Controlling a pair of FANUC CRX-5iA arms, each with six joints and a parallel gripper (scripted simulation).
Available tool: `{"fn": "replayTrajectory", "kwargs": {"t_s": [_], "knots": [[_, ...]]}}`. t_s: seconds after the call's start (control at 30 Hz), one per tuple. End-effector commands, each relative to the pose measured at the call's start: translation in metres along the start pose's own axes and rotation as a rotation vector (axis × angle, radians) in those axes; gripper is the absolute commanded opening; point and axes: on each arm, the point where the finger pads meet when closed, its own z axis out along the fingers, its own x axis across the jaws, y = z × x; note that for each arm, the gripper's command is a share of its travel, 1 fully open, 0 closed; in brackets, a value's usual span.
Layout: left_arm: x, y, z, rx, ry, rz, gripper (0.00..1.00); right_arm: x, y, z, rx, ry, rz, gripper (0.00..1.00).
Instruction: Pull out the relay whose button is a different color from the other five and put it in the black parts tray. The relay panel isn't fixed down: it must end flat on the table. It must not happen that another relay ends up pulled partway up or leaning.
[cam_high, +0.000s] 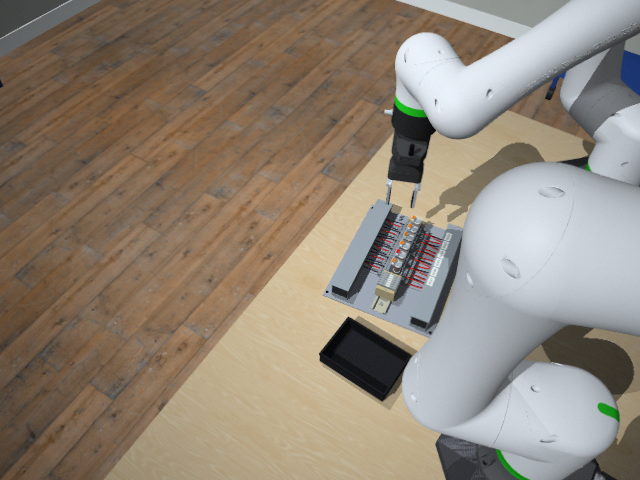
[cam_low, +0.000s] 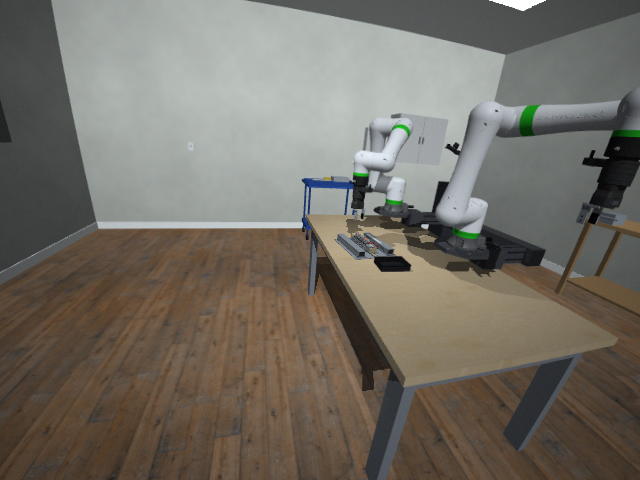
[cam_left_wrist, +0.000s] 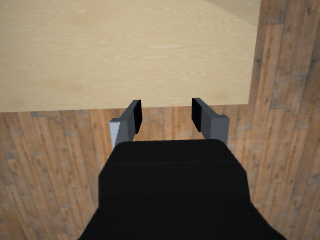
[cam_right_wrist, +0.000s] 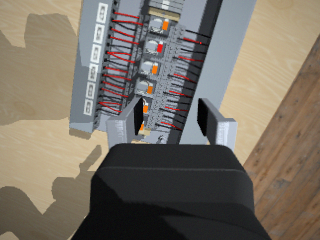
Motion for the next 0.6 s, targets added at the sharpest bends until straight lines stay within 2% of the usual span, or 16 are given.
{"fn": "replayTrajectory", "kwargs": {"t_s": [0.0,0.2,0.57], "knots": [[0.0,0.0,-0.001,-0.002,0.0,0.0,1.0,-0.004,-0.013,0.011,-0.003,0.005,0.06,0.98],[0.0,0.0,-0.001,-0.002,0.0,0.0,1.0,-0.012,-0.028,0.025,-0.003,0.006,0.138,0.98],[0.0,0.0,-0.001,-0.002,0.0,0.0,1.0,-0.021,-0.043,0.039,-0.003,0.006,0.214,0.98]]}}
